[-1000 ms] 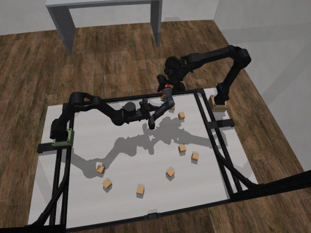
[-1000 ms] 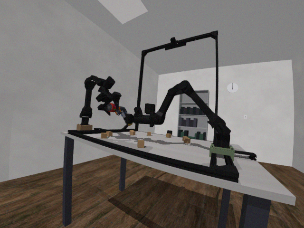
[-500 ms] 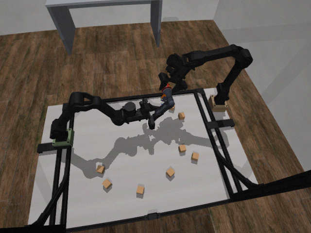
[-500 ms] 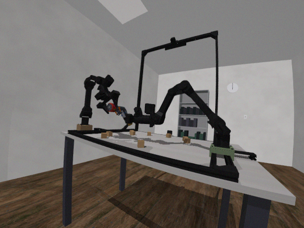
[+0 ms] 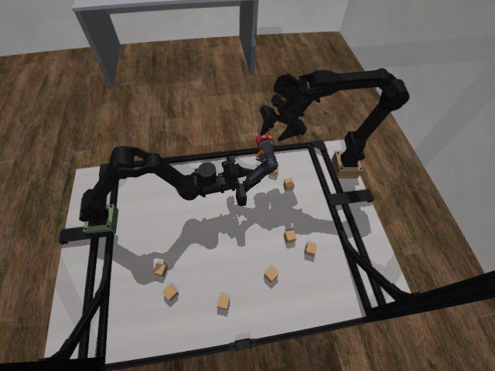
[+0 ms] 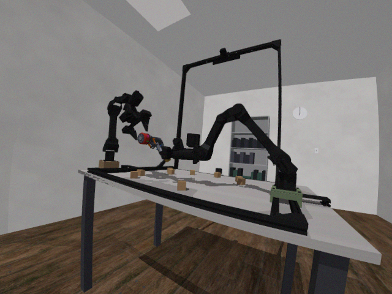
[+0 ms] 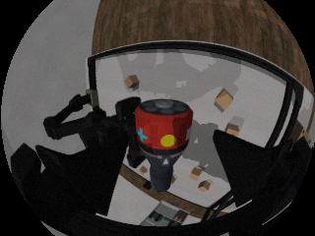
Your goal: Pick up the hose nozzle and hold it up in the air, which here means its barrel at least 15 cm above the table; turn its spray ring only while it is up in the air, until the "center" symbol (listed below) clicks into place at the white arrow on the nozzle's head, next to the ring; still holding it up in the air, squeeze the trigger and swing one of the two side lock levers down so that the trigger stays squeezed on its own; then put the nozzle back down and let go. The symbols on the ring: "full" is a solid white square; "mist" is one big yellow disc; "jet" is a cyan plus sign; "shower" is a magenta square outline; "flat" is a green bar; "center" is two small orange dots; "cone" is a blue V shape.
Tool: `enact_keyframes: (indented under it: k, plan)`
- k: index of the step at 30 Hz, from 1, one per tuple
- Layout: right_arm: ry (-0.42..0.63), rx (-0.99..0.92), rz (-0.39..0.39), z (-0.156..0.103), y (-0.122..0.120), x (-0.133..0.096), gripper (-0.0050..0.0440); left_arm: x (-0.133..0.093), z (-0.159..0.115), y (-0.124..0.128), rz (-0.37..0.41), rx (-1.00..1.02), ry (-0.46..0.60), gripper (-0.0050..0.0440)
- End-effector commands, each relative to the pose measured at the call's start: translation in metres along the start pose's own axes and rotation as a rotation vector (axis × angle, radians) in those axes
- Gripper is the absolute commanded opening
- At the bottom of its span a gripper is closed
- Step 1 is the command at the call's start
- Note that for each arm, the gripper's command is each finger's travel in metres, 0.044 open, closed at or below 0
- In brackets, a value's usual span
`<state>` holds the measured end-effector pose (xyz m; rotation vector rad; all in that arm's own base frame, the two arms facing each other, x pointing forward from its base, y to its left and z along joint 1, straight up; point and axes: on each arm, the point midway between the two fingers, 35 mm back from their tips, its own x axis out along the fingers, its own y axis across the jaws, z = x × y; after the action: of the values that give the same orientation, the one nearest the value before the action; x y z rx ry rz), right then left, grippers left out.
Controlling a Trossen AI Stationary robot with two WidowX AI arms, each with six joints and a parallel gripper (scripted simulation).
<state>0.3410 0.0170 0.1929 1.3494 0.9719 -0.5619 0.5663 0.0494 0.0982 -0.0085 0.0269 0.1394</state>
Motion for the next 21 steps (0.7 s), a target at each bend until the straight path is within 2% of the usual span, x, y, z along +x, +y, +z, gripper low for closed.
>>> enact_keyframes:
  k: [1, 12, 21]
  plan:
    - [0.001, -0.006, 0.016, 0.0, 0.004, -0.011, 0.04, 0.002, 0.009, 0.0, 0.0, 0.007, -0.027, 0.0]
    - [0.001, -0.006, 0.016, -0.001, 0.001, -0.043, 0.04, 0.002, 0.009, 0.0, 0.0, 0.007, -0.027, 0.0]
    - [0.001, -0.006, 0.024, -0.001, -0.001, -0.043, 0.04, 0.002, 0.009, 0.0, 0.0, 0.007, -0.027, 0.0]
